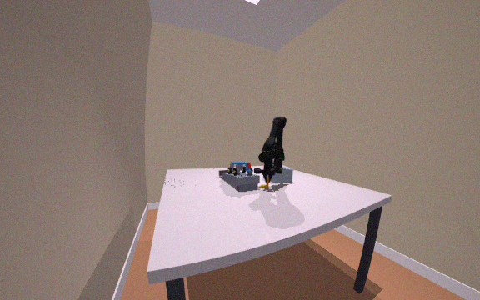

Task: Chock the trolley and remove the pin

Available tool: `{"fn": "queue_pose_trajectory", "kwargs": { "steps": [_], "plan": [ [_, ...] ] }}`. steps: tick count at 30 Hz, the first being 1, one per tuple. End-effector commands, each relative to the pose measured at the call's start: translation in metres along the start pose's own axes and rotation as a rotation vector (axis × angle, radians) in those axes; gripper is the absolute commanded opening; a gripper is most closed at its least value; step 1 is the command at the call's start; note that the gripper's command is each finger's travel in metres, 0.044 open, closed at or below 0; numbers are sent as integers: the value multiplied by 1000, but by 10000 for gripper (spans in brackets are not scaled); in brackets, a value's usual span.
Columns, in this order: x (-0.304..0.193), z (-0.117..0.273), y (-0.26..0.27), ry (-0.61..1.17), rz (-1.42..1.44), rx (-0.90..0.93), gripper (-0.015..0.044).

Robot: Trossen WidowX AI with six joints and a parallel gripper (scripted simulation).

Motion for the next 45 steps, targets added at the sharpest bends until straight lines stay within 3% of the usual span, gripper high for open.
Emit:
{"fn": "queue_pose_trajectory", "kwargs": {
  "steps": [1,4,45],
  "plan": [
    [0,0,0,1,0,1,32],
    [0,1,0,1,0,1,0],
    [1,146,0,4,-6,-5,0]
  ]
}}
Point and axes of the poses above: the point midway between the two fingers, 35 mm back from their tips, its own z axis back along the fingers, its own y axis across the jaws, x = y × z, the point moved 6 cm from there along z, back along the fingers, and after that the axes turned 10 degrees about -z, right-handed, at the moved point
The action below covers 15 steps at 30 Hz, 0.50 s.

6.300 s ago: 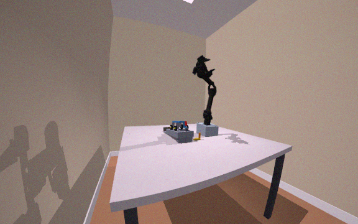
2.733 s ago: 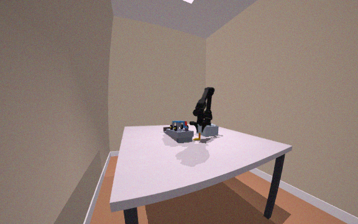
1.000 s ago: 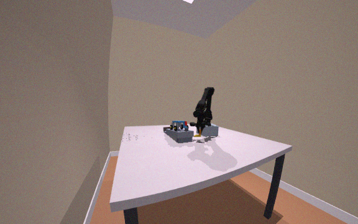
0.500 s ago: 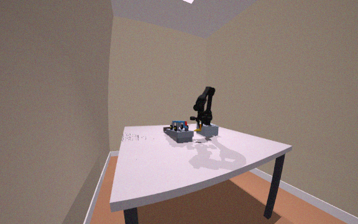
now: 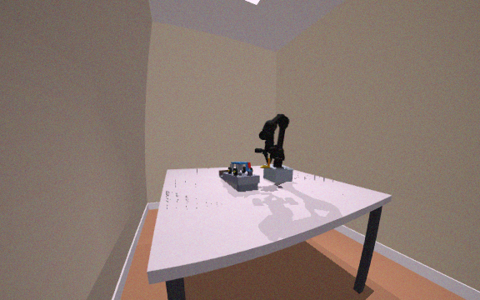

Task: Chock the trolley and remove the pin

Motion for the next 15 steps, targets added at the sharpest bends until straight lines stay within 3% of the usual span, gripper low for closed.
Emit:
{"fn": "queue_pose_trajectory", "kwargs": {
  "steps": [1,8,15],
  "plan": [
    [-1,12,-1,1,4,-5,0],
    [-1,13,-1,1,-18,-5,0],
    [-1,13,-1,-1,-241,-5,0]
  ]
}}
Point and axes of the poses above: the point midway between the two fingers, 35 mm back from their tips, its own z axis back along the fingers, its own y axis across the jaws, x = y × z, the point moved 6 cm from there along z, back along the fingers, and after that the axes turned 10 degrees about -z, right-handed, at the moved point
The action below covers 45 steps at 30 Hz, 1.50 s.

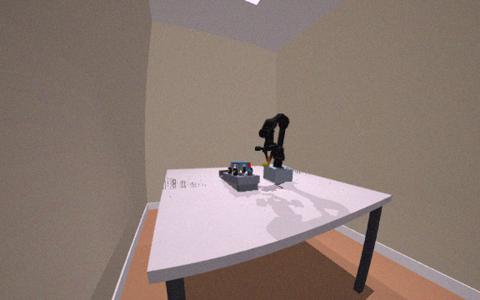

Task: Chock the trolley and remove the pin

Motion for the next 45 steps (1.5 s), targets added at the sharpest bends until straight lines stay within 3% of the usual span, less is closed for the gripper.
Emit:
{"fn": "queue_pose_trajectory", "kwargs": {
  "steps": [1,45],
  "plan": [
    [-1,0,0,3,-121,-4,0],
    [-1,0,0,-3,-1632,-6,0]
  ]
}}
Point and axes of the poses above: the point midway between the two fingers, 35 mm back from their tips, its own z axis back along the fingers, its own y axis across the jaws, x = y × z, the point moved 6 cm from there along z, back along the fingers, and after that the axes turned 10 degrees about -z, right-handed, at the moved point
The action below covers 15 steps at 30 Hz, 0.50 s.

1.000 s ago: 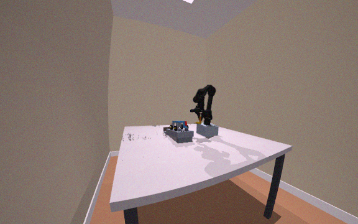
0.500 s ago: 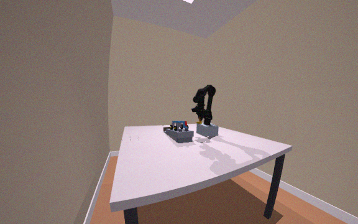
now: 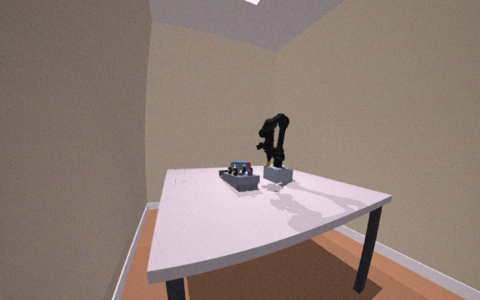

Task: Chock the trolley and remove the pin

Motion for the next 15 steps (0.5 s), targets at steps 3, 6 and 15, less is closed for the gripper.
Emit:
{"fn": "queue_pose_trajectory", "kwargs": {
  "steps": [3,6,15],
  "plan": [
    [0,0,0,-5,-199,-3,0],
    [0,0,0,-5,-303,-3,0],
    [0,0,0,-6,-607,-4,0]
  ]
}}
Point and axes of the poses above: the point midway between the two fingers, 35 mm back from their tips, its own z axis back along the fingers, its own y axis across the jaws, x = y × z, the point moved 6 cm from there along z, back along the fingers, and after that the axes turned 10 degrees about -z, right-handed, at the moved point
